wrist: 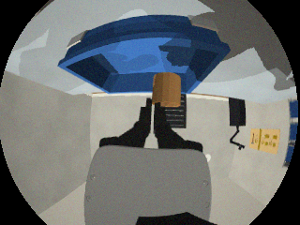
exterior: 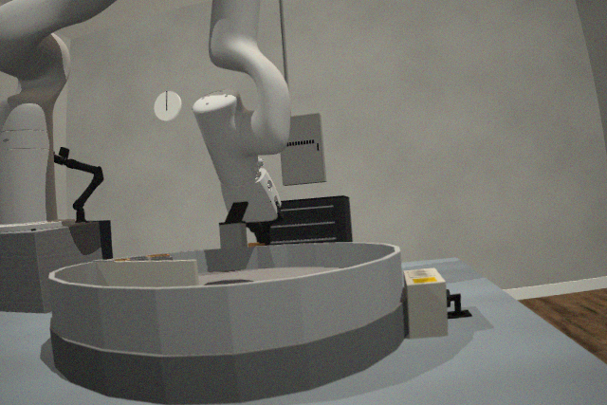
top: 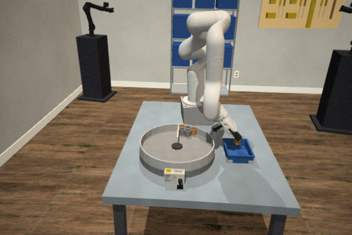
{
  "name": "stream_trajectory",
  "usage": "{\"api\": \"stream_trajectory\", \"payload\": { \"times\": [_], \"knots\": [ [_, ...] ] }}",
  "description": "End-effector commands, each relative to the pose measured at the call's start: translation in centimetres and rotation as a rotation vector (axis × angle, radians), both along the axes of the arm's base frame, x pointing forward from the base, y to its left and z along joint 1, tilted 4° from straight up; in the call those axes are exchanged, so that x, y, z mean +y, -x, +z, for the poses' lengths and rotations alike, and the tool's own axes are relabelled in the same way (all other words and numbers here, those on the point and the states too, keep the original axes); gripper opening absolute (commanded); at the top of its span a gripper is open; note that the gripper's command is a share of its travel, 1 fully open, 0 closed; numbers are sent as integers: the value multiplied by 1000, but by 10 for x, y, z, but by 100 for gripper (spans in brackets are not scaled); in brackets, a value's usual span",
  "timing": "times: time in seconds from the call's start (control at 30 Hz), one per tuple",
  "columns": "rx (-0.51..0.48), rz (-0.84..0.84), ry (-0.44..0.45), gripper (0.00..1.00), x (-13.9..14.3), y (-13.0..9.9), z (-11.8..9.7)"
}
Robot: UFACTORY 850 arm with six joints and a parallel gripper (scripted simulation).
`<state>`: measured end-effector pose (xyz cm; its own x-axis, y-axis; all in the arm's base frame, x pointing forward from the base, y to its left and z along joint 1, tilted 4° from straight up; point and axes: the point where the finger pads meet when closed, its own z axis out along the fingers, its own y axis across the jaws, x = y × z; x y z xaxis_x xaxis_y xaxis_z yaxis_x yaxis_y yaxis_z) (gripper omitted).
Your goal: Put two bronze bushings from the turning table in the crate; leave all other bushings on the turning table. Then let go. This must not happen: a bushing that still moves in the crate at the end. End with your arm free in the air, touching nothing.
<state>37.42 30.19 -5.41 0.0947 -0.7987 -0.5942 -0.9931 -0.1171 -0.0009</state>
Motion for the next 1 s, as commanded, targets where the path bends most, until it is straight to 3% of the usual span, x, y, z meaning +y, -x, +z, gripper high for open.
{"api": "stream_trajectory", "payload": {
  "times": [0.0,0.27,0.6,0.97],
  "knots": [
    [-4,24,5,0,-1,2,0],
    [-9,53,6,0,1,2,20],
    [-9,53,6,0,4,3,68],
    [-9,53,6,0,4,4,74]
  ]
}}
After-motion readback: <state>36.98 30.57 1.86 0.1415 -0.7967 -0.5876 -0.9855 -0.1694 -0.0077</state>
